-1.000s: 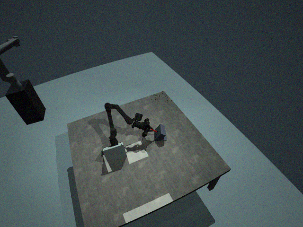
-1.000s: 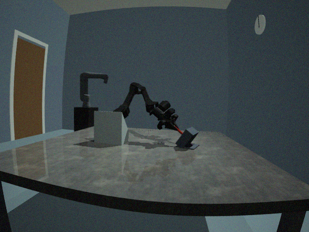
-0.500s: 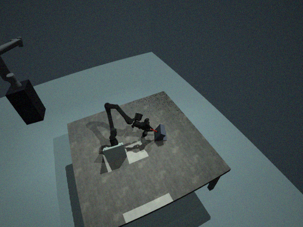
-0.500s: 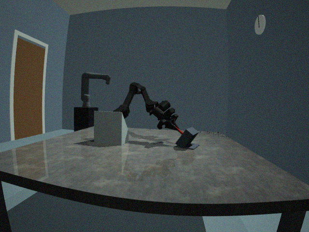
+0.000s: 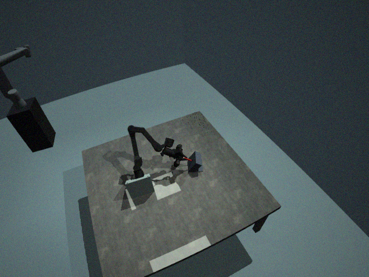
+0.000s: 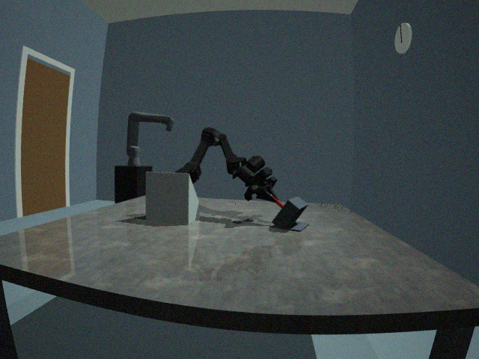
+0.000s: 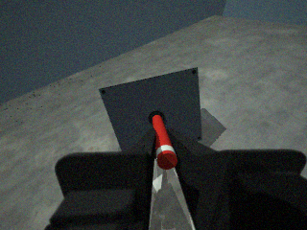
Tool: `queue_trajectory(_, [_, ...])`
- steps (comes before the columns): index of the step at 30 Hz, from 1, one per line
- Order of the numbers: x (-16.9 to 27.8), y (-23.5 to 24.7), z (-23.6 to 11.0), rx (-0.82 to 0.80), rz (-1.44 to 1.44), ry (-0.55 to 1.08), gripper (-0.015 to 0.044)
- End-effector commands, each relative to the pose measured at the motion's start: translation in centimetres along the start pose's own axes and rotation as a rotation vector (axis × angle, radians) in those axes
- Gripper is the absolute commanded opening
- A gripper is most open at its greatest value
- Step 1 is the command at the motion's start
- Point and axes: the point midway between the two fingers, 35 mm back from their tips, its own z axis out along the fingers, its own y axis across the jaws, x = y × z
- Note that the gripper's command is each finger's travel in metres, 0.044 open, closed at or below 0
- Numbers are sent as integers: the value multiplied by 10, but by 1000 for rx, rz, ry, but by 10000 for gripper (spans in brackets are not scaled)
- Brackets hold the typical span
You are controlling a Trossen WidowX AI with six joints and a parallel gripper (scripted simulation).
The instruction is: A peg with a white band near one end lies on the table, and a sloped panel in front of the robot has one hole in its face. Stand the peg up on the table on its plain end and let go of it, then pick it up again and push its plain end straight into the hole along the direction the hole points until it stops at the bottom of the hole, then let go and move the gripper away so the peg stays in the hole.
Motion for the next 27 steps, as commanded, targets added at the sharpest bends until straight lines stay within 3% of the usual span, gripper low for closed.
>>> queue_trajectory(1, [-1, 1, 2, 0, 0, -1, 0])
queue_trajectory(27, [-1, 1, 15, -1, 0, -1, 0])
